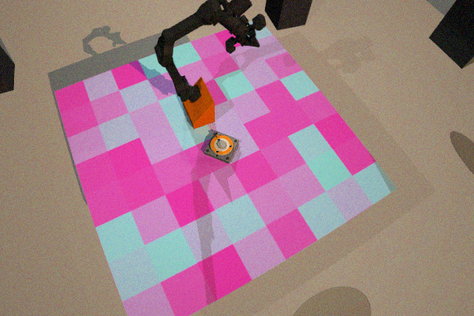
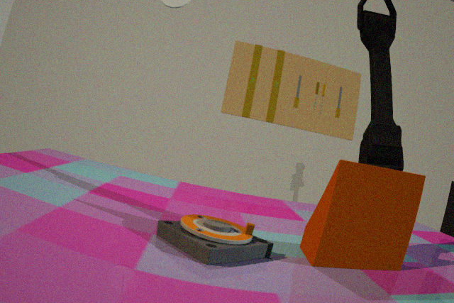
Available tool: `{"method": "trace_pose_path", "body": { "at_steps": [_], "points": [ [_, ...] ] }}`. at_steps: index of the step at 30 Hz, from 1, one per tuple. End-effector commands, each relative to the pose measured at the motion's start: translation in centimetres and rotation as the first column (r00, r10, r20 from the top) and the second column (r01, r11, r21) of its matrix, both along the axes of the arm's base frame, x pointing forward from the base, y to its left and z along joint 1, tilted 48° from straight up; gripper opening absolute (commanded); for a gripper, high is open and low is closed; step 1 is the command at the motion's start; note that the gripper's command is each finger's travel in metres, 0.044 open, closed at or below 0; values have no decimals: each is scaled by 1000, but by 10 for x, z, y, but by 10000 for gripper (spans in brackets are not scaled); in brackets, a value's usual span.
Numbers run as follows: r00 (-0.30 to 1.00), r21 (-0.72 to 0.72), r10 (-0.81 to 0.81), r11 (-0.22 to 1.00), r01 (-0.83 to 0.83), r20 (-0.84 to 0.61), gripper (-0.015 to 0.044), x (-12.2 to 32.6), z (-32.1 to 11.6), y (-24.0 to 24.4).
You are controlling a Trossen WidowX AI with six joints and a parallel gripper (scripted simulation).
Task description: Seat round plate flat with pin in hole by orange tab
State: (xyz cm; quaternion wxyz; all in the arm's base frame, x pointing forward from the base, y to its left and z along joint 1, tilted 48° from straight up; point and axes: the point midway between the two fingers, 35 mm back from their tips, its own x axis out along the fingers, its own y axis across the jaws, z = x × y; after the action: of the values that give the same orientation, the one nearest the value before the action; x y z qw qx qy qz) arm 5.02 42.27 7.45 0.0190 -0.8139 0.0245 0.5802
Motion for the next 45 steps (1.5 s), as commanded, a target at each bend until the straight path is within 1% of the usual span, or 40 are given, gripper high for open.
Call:
{"method": "trace_pose_path", "body": {
  "at_steps": [1,2,3,5,8,9,10,13,16,17,18,19,21,24,26,27,29,31,45],
  "points": [
    [922,54,-384,923,382,54,0,52,-14,-32],
    [896,63,-440,897,437,63,0,60,-17,-38],
    [845,81,-530,848,524,76,0,72,-22,-49],
    [706,125,-700,714,689,103,0,96,-31,-73],
    [514,187,-848,530,827,128,0,120,-41,-102],
    [497,192,-858,514,836,129,0,122,-42,-105],
    [445,209,-886,464,861,134,0,127,-44,-113],
    [140,311,-979,180,933,146,0,151,-56,-156],
    [-94,394,-986,-33,918,138,0,164,-64,-191],
    [-113,401,-984,-49,915,137,0,165,-64,-193],
    [-166,421,-977,-97,902,132,0,167,-66,-201],
    [-254,454,-959,-173,874,123,0,170,-69,-215],
    [-459,536,-884,-346,770,87,0,176,-76,-249],
    [-637,614,-770,-486,621,34,0,177,-82,-284],
    [-680,635,-733,-518,573,16,0,177,-83,-293],
    [-730,659,-683,-553,510,-8,0,176,-85,-305],
    [-836,715,-542,-616,330,-81,0,171,-89,-336],
    [-882,743,-452,-634,214,-132,0,167,-91,-355],
    [-887,746,-441,-636,199,-139,0,168,-98,-360]
  ]
}}
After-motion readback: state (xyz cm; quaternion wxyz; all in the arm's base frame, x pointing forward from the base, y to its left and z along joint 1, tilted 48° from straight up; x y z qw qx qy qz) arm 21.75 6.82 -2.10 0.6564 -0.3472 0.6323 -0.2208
